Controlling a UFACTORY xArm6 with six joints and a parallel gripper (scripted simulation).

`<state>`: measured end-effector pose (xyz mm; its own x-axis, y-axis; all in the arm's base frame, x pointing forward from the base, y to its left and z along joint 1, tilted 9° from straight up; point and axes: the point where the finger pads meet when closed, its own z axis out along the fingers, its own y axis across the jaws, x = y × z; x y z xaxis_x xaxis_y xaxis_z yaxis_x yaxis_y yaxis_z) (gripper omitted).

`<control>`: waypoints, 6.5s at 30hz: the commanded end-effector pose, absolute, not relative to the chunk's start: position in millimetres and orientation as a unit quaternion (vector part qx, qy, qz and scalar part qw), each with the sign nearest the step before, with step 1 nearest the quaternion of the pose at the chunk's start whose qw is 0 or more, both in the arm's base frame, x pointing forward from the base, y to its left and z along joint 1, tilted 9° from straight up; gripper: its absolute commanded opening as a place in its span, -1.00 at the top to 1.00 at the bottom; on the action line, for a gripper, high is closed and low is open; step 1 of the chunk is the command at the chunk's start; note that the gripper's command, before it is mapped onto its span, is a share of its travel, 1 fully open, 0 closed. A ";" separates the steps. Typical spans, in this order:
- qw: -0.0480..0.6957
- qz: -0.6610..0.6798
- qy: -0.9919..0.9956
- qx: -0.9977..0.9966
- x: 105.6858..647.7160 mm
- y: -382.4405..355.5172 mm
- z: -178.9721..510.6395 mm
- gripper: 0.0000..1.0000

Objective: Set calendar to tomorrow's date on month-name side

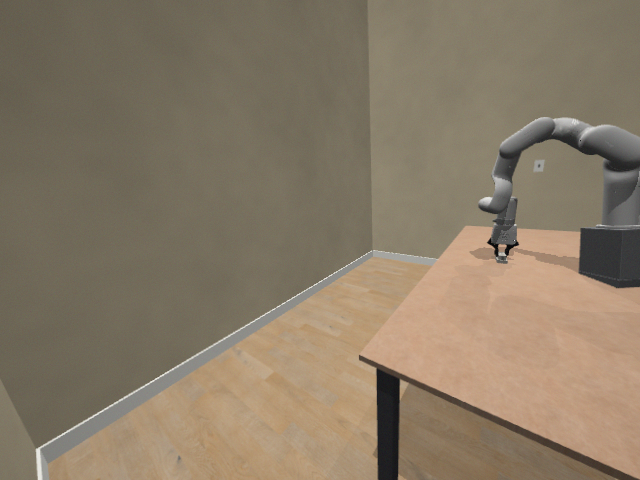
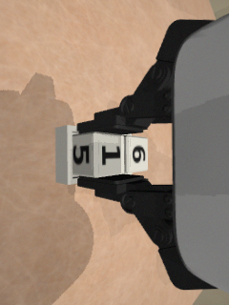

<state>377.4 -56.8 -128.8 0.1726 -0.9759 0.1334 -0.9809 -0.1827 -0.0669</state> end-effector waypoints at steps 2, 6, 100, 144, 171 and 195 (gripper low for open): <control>0.016 0.074 -0.639 0.765 378.6 -56.7 -128.0 0.47; 0.016 0.074 -0.639 0.765 378.6 -56.7 -128.0 0.47; 0.053 0.053 -0.129 0.989 365.4 0.0 -39.0 0.47; 0.074 0.011 0.483 0.872 354.7 48.2 -49.8 0.47; 0.074 -0.016 0.764 0.640 345.5 74.8 -55.9 0.47; 0.074 -0.016 0.765 0.639 346.4 73.8 -64.9 0.47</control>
